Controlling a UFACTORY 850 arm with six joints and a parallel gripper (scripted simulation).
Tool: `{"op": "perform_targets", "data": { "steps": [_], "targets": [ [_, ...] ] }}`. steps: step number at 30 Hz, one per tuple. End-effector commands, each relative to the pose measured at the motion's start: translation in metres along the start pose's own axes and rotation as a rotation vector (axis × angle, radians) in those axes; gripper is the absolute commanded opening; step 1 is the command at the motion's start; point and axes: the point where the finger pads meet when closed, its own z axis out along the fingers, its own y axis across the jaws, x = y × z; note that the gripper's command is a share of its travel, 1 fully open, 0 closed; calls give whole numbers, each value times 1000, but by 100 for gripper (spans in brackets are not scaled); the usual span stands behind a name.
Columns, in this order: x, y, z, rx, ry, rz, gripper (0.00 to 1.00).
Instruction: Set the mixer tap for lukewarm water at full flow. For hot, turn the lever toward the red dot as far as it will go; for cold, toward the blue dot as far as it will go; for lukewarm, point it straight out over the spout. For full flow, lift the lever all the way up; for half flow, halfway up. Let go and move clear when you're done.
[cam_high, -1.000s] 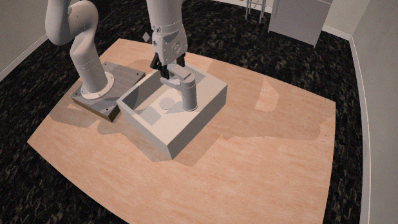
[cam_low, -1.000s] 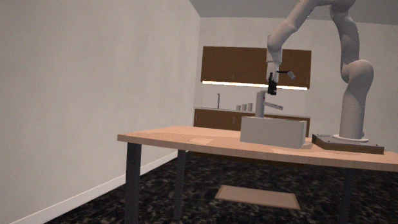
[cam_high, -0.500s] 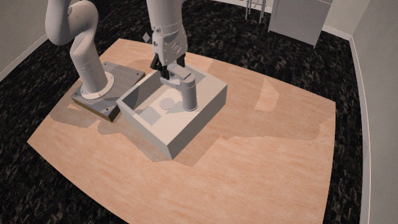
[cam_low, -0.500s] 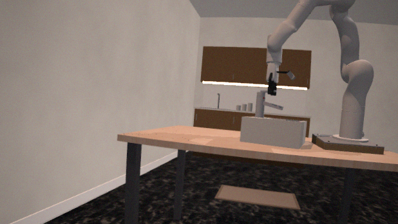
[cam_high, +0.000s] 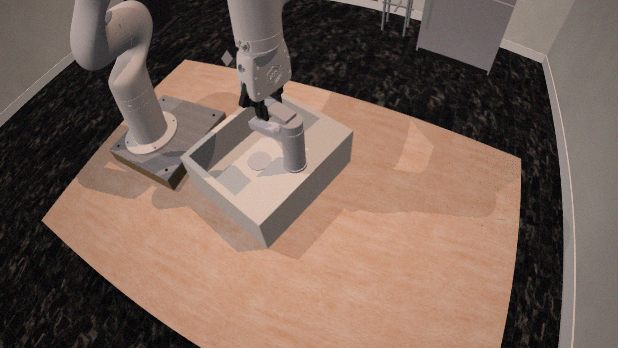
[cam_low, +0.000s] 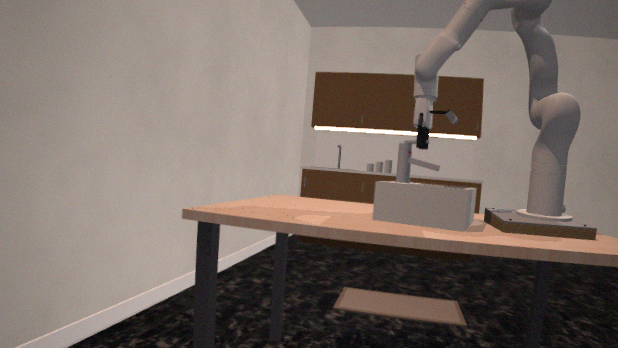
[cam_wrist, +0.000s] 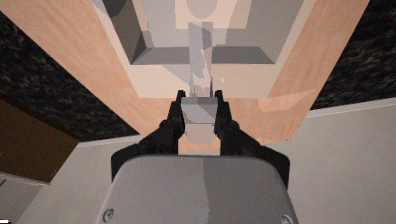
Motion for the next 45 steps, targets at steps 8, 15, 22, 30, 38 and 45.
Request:
{"op": "perform_targets", "data": {
  "steps": [8,15,22,30,38,45],
  "targets": [
    [-1,0,-1,-1,-2,0,0],
    [-1,0,-1,-1,-2,0,0],
    [-1,0,-1,-1,-2,0,0],
    [-1,0,-1,-1,-2,0,0],
    [-1,0,-2,-1,-2,0,0],
    [-8,0,-15,-1,-2,0,0]
  ]
}}
